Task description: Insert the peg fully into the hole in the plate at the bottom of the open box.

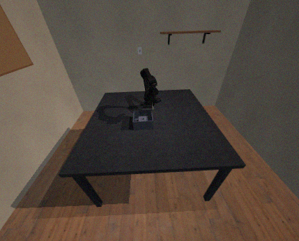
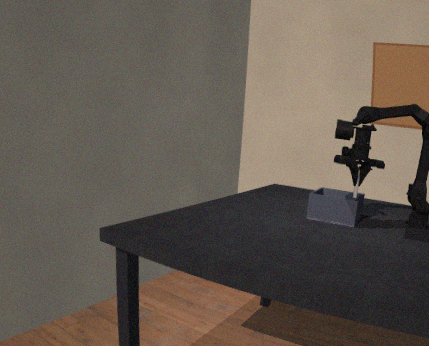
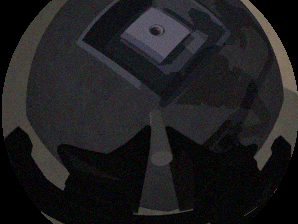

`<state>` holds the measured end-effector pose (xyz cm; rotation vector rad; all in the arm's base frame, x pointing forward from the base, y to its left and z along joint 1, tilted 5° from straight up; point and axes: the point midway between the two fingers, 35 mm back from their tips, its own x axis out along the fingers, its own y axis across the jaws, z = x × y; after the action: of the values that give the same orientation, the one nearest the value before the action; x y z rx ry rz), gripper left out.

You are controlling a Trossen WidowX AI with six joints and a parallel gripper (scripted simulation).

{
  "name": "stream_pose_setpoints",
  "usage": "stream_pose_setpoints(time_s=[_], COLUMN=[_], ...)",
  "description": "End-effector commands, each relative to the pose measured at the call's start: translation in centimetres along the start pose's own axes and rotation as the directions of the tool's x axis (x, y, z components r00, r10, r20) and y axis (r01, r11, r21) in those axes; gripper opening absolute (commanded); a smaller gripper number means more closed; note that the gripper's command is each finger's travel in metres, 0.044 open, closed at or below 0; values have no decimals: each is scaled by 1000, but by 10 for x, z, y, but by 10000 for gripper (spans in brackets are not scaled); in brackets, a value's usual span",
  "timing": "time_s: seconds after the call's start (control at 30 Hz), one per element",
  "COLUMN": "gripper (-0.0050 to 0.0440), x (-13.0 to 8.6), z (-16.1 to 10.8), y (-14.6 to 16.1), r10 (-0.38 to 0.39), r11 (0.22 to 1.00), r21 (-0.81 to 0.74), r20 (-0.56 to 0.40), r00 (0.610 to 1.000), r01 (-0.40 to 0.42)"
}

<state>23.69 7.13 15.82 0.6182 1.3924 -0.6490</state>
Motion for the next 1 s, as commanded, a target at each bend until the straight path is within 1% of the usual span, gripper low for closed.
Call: stream_pose_setpoints(time_s=[0.0,0.27,0.6,0.67,0.97], gripper=[0,0,0,0,0], x=[-3,-3,-5,-5,-6], z=[7,10,40,40,69], y=[-4,-5,3,3,8], r10=[-14,-30,-30,-30,-29], r11=[1000,999,999,999,999], r21=[16,30,30,30,30], r20=[5,3,3,3,2], r00=[1000,1000,1000,1000,1000], r01=[14,30,30,30,29])
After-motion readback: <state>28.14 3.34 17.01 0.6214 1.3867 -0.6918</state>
